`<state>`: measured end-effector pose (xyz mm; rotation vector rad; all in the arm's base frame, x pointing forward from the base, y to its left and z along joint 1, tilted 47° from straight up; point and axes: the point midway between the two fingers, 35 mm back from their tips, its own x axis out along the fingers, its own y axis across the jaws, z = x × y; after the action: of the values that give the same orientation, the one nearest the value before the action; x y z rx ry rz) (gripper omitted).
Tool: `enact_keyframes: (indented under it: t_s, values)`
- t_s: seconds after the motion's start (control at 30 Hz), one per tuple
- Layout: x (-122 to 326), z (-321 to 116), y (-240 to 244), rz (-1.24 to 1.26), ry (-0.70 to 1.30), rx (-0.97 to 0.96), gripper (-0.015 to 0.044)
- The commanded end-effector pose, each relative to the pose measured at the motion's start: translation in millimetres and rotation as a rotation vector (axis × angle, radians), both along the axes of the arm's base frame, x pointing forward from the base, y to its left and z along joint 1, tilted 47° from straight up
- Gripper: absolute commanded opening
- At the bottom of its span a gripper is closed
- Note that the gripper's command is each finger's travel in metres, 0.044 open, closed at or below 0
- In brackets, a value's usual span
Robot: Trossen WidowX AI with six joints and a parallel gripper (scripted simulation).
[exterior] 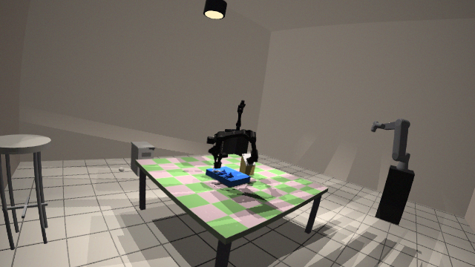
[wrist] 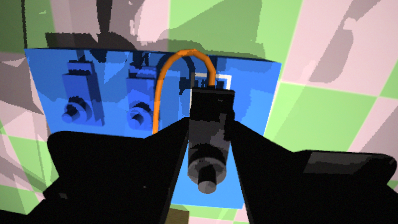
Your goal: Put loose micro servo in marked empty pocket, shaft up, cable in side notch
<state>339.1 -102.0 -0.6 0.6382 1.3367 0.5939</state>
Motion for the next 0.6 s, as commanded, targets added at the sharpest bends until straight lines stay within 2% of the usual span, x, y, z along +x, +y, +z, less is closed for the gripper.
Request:
enact_keyframes:
  t_s: [0.0,0.57]
  values:
    - [3.2,-0.7,-0.3,-0.009,-0.002,0.002,0.0]
    - [5.2,-11.6,11.8,-0.009,-0.002,0.003,0.0]
